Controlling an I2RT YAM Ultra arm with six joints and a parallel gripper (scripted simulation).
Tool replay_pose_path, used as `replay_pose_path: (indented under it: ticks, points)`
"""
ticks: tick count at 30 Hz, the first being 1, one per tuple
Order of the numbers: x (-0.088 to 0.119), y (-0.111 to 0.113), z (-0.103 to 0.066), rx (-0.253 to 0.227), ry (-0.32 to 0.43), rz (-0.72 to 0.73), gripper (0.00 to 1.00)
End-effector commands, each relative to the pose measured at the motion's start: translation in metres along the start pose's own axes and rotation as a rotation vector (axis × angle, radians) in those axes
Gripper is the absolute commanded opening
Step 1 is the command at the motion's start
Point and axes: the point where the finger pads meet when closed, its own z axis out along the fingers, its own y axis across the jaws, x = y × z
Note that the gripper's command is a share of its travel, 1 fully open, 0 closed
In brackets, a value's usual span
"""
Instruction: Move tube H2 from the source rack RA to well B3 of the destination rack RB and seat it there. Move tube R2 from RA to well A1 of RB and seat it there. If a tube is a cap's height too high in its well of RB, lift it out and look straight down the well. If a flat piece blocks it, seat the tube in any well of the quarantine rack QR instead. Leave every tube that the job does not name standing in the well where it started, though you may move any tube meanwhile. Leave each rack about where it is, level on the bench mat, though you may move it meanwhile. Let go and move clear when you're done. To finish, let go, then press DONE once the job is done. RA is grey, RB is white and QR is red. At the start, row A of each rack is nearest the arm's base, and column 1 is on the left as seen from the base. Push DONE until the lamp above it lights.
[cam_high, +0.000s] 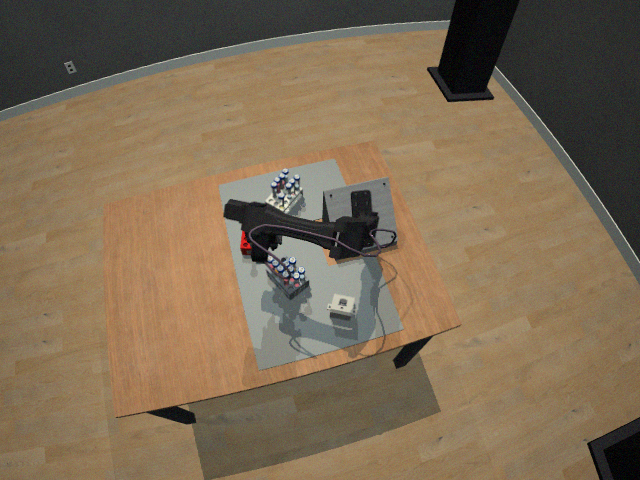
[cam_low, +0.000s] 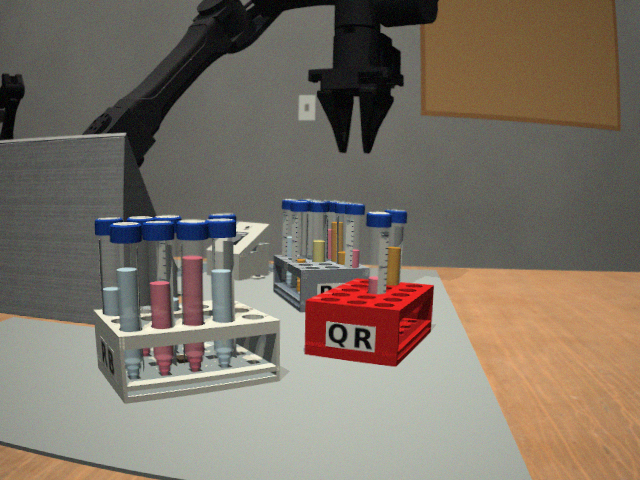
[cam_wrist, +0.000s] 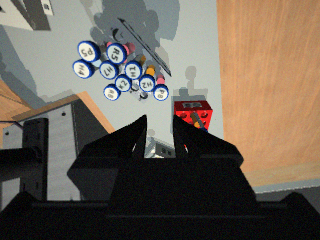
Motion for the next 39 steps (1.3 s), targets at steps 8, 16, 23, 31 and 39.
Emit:
replay_pose_path:
  ticks: [8,16,23,31,39]
  points:
    - [-0.001,0.001,0.009,0.018,-0.01,-0.002,0.3]
    - [-0.001,-0.002,0.023,0.018,-0.011,-0.003,0.3]
    - [-0.001,-0.003,0.031,0.019,-0.012,-0.001,0.3]
    - [0.0,-0.004,0.044,0.021,-0.013,0.001,0.3]
    - [-0.004,-0.015,0.038,0.062,-0.014,-0.018,0.3]
